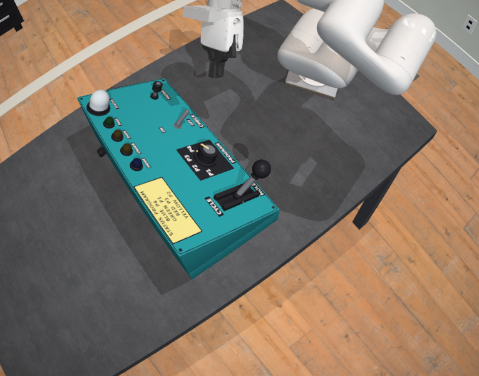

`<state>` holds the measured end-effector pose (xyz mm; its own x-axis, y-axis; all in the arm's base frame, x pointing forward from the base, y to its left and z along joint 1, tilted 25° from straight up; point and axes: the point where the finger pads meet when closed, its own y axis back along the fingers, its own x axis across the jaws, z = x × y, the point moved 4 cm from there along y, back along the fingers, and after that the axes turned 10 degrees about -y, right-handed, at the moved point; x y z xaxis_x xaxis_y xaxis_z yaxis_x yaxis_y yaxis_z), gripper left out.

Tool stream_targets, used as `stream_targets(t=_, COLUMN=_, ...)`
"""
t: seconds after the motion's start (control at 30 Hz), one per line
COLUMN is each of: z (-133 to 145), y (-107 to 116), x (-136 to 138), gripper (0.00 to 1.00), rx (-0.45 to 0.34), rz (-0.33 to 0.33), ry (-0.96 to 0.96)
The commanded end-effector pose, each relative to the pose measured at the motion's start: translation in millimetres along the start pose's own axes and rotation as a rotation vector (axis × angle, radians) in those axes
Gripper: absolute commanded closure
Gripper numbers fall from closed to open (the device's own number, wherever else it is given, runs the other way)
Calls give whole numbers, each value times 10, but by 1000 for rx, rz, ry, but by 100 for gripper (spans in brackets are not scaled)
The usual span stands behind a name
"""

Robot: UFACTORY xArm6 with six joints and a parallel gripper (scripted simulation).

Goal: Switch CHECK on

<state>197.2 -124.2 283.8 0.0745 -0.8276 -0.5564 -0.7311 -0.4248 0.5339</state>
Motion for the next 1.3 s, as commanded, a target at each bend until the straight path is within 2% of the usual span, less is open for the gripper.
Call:
stream_targets(t=0.0, z=-8, y=7, x=0, gripper=100, rx=1, rz=2, ry=2)
stream_targets(t=0.63, z=-13, y=-53, x=25, gripper=100, rx=1, rz=2, ry=2)
stream_targets(t=1.27, z=-44, y=-467, x=201, gripper=100, rx=1, rz=2, ry=2)
